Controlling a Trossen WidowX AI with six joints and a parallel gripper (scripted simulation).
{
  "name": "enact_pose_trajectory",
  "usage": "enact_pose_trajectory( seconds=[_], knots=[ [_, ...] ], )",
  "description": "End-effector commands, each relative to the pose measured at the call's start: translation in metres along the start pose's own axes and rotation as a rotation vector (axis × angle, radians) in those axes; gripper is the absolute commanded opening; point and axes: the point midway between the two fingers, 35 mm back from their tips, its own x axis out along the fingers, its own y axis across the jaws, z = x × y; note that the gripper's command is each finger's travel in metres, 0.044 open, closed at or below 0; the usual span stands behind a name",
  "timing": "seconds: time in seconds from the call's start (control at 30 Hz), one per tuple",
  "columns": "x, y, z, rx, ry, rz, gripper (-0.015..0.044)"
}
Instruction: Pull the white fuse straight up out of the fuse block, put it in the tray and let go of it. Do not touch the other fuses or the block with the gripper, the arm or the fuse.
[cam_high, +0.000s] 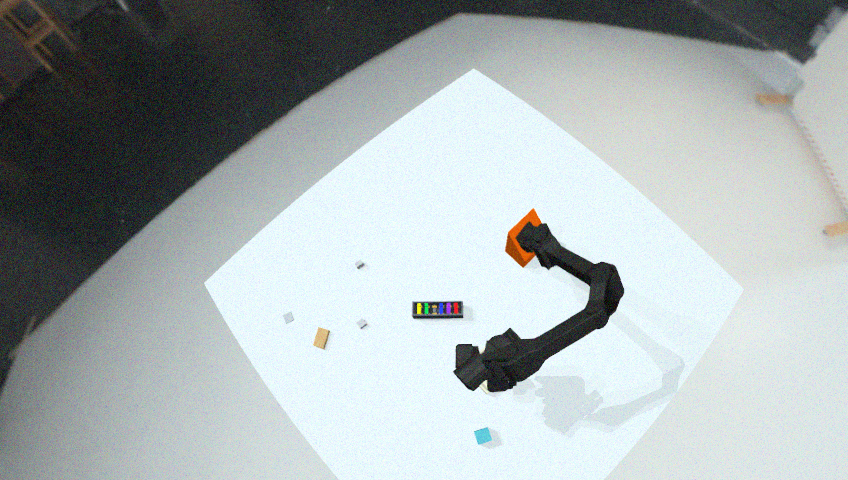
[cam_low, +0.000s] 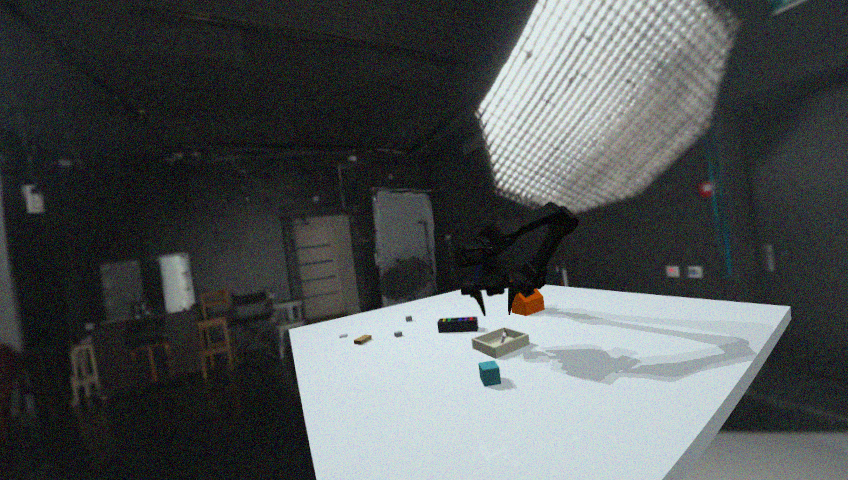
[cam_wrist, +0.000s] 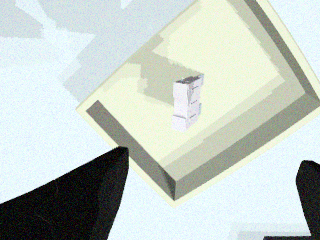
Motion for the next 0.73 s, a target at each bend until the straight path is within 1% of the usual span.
enact_pose_trajectory(
  seconds=[0.0,0.7],
  knots=[
    [-0.0019,0.0007,0.001,-0.007,-0.003,0.001,0.033],
    [-0.0006,0.0005,0.0001,-0.001,0.001,0.001,0.033]
  ],
)
